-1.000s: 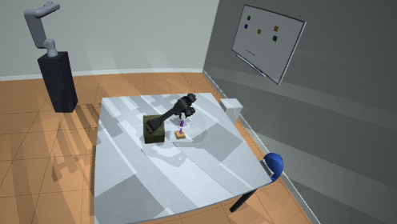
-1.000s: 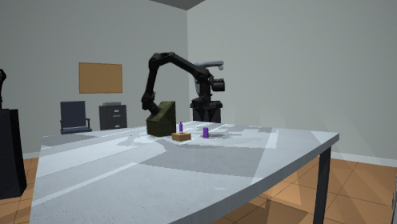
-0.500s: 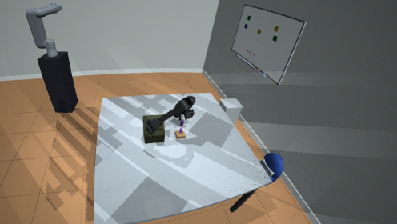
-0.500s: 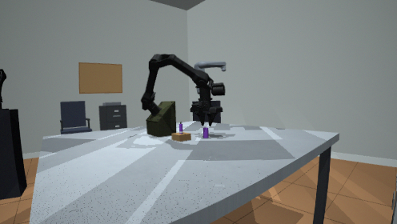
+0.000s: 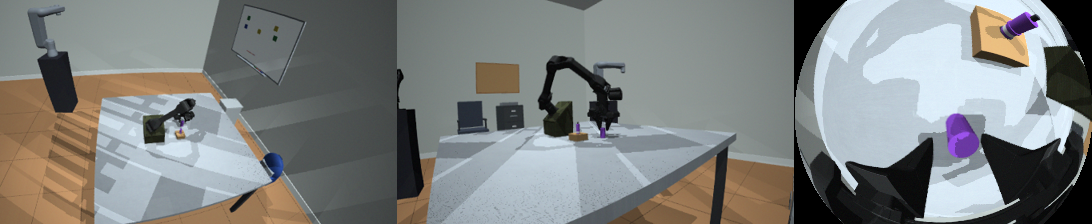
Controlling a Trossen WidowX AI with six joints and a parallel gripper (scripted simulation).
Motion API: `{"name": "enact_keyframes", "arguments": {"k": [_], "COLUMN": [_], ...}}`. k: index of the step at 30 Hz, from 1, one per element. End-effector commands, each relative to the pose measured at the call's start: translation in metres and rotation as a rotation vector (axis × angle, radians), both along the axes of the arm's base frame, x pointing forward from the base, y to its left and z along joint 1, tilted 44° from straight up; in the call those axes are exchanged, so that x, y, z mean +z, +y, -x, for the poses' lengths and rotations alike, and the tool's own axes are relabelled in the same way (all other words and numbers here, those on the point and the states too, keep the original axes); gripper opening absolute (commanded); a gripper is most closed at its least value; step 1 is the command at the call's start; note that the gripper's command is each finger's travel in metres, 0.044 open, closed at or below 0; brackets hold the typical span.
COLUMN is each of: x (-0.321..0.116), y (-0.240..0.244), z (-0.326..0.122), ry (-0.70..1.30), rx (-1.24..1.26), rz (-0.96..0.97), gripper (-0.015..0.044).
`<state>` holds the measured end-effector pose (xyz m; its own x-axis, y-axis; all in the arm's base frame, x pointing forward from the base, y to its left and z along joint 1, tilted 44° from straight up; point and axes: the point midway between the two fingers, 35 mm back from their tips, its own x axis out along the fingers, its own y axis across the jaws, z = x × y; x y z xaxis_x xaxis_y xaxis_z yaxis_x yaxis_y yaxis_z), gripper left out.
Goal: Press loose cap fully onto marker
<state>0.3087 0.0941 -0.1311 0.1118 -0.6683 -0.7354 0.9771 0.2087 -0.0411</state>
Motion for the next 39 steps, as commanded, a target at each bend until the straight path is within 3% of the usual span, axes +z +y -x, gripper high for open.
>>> {"name": "enact_keyframes", "arguments": {"k": [1,12,16,25,28,39], "x": [-0.007,-0.016,-0.016,-0.016,-0.012,0.016], "y": [-0.008,-0.017,-0.017,-0.017,-0.014,0.014], "z": [0.001,0.001,0.001,0.001,0.001,0.004], "ry": [0.01,0.009,0.009,0.009,0.009,0.009], "rx": [0.003,0.003,0.003,0.003,0.003,0.003], "rz": [0.008,0.009,0.009,0.009,0.009,0.006], "gripper": [0.0241,0.0241,0.0136,0.0076,0.0,0.0]}}
